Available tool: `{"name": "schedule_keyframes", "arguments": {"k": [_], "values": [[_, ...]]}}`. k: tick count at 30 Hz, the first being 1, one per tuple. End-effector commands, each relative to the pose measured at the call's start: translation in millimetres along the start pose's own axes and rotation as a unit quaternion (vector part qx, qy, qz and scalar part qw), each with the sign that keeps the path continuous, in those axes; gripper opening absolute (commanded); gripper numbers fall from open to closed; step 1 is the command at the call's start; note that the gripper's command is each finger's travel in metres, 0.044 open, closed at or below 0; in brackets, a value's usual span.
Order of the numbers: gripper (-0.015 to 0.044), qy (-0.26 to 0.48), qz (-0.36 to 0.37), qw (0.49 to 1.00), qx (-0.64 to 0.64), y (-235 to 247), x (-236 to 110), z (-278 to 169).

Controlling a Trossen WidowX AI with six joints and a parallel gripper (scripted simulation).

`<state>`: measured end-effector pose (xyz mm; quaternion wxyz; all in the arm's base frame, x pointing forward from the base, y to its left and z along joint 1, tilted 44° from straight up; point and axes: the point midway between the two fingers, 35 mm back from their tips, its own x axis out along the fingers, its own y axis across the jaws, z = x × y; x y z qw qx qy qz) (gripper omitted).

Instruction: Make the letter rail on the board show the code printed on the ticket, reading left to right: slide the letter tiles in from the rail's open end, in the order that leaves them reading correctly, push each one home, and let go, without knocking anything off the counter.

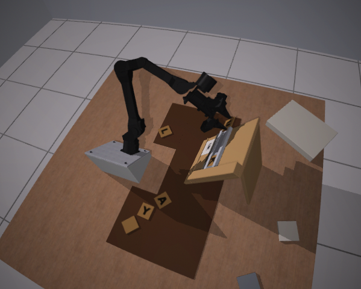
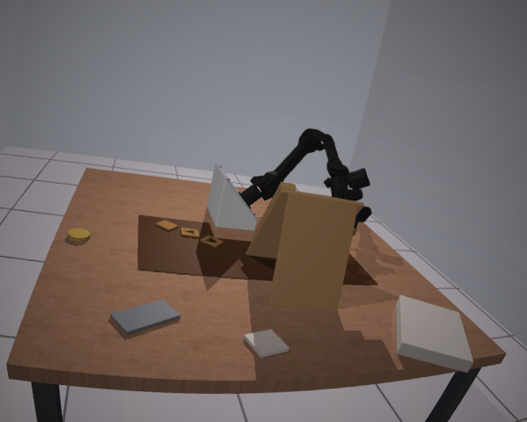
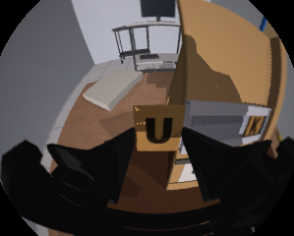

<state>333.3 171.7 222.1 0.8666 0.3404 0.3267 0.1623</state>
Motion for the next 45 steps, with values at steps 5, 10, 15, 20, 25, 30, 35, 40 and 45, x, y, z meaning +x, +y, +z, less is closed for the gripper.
{"name": "schedule_keyframes", "arguments": {"k": [5,10,15,20,25,30,35,40,45], "values": [[0.0000,0.002,0.000,1.000,-0.003,-5,0,-1],[0.0000,0.002,0.000,1.000,-0.003,-8,0,-1],[0.0000,0.002,0.000,1.000,-0.003,-10,0,-1],[0.0000,0.002,0.000,1.000,-0.003,-13,0,-1],[0.0000,0.002,0.000,1.000,-0.003,-15,0,-1],[0.0000,0.002,0.000,1.000,-0.003,-18,1,-1],[0.0000,0.002,0.000,1.000,-0.003,-20,1,-1],[0.0000,0.002,0.000,1.000,-0.003,-23,1,-1],[0.0000,0.002,-0.001,1.000,-0.003,-26,1,-1]]}}
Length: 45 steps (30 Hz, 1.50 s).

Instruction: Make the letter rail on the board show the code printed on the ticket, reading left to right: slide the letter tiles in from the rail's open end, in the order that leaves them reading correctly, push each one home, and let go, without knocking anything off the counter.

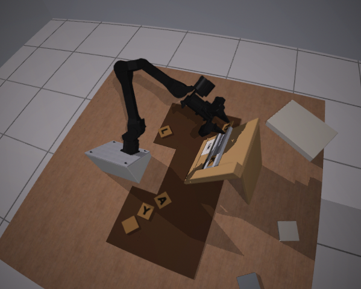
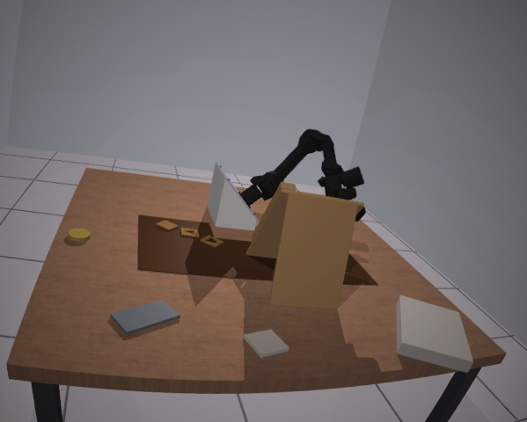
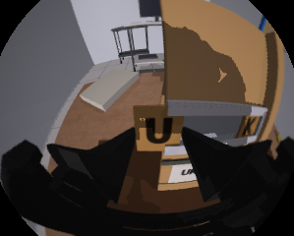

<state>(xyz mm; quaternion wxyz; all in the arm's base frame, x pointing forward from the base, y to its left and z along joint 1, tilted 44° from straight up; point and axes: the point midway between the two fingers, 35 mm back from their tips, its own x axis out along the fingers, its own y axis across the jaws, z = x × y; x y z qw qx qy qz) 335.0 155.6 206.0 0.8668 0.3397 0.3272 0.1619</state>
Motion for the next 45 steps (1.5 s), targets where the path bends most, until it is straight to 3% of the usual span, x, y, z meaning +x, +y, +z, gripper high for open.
{"name": "schedule_keyframes", "arguments": {"k": [1,45], "values": [[0.0000,0.001,0.000,1.000,-0.002,-3,0,-1],[0.0000,0.002,0.000,1.000,-0.003,-25,1,-1]]}}
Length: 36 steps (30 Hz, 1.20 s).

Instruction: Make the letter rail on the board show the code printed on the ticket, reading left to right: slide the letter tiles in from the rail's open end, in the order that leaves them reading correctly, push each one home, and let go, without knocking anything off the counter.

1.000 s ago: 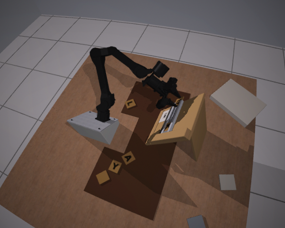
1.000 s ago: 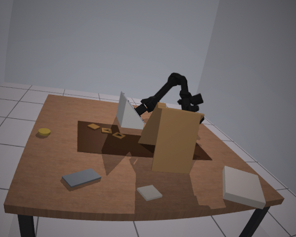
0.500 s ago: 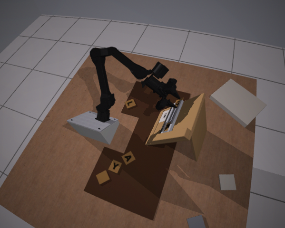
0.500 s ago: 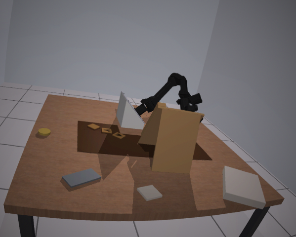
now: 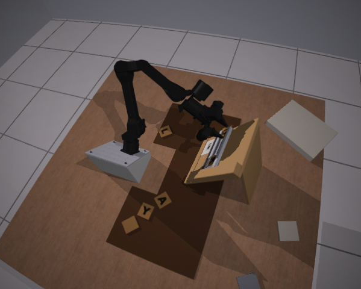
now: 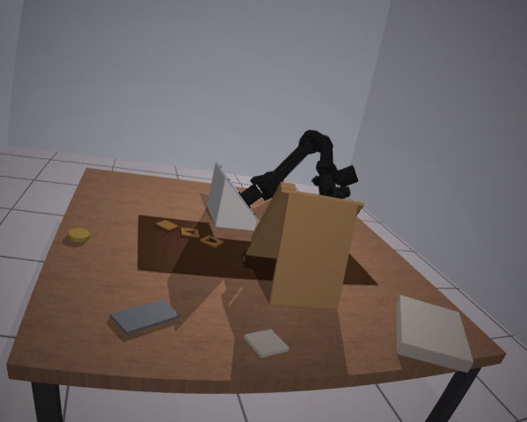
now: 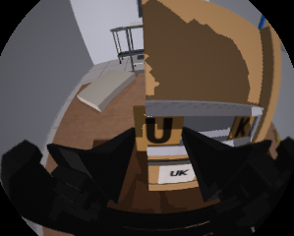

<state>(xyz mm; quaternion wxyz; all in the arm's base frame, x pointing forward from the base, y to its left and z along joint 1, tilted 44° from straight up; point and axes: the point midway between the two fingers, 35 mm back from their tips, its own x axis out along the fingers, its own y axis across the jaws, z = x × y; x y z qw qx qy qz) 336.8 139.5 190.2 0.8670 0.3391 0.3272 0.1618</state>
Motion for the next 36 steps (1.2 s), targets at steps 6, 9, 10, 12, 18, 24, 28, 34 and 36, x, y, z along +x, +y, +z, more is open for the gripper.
{"name": "schedule_keyframes", "arguments": {"k": [6,9,10,12,18,24,28,34,36], "values": [[0.0000,0.002,0.000,1.000,-0.002,-3,0,-1],[0.0000,0.002,0.000,1.000,-0.002,-4,0,-1],[0.0000,0.002,0.000,1.000,-0.002,-4,0,-1],[0.0000,0.002,0.000,1.000,-0.002,-6,0,0],[0.0000,0.002,0.000,1.000,-0.002,-10,0,0],[0.0000,0.002,0.000,1.000,-0.003,-15,0,0],[0.0000,0.002,0.000,1.000,-0.003,-18,0,-1],[0.0000,0.002,0.000,1.000,-0.003,-23,0,-1],[0.0000,0.002,0.000,1.000,-0.003,-25,1,-1]]}}
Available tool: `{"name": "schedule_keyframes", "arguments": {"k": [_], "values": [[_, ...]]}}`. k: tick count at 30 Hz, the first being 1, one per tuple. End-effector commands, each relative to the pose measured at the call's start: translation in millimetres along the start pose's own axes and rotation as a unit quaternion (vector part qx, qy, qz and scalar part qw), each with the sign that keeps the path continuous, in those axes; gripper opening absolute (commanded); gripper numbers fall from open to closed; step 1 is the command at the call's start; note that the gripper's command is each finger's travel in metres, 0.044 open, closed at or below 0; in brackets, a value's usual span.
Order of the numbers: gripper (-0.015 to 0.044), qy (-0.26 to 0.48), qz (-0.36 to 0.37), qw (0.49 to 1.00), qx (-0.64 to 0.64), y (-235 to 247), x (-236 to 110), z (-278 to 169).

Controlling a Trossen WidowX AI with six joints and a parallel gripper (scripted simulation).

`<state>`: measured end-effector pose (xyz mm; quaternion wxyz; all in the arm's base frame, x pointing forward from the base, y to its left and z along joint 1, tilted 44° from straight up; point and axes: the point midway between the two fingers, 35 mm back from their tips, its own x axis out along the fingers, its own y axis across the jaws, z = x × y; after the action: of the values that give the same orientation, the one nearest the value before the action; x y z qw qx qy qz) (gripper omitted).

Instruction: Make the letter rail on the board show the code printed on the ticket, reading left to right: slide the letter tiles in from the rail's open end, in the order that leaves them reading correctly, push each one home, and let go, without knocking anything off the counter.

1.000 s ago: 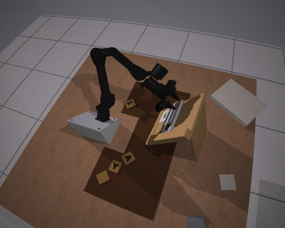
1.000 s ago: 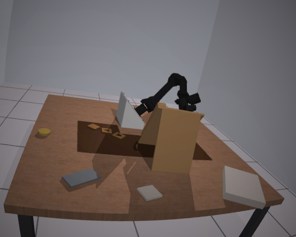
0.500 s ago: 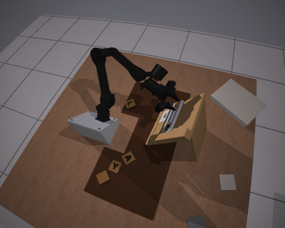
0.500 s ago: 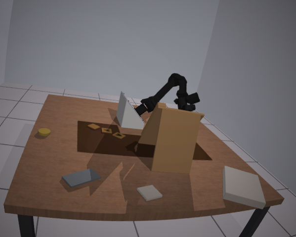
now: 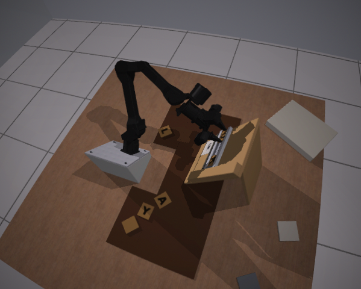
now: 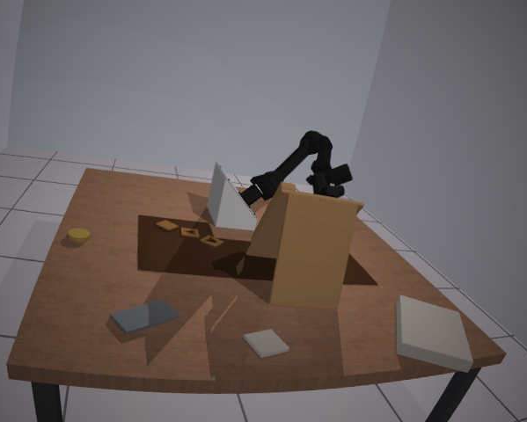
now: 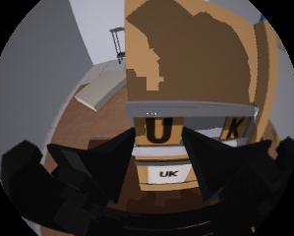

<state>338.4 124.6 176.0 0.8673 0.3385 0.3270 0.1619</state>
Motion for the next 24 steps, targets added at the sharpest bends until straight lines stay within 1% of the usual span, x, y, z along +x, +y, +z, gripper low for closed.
{"name": "schedule_keyframes", "arguments": {"k": [1,24], "values": [[0.0000,0.002,0.000,1.000,-0.002,-5,0,-2],[0.0000,0.002,-0.001,1.000,-0.002,-22,0,-2]]}}
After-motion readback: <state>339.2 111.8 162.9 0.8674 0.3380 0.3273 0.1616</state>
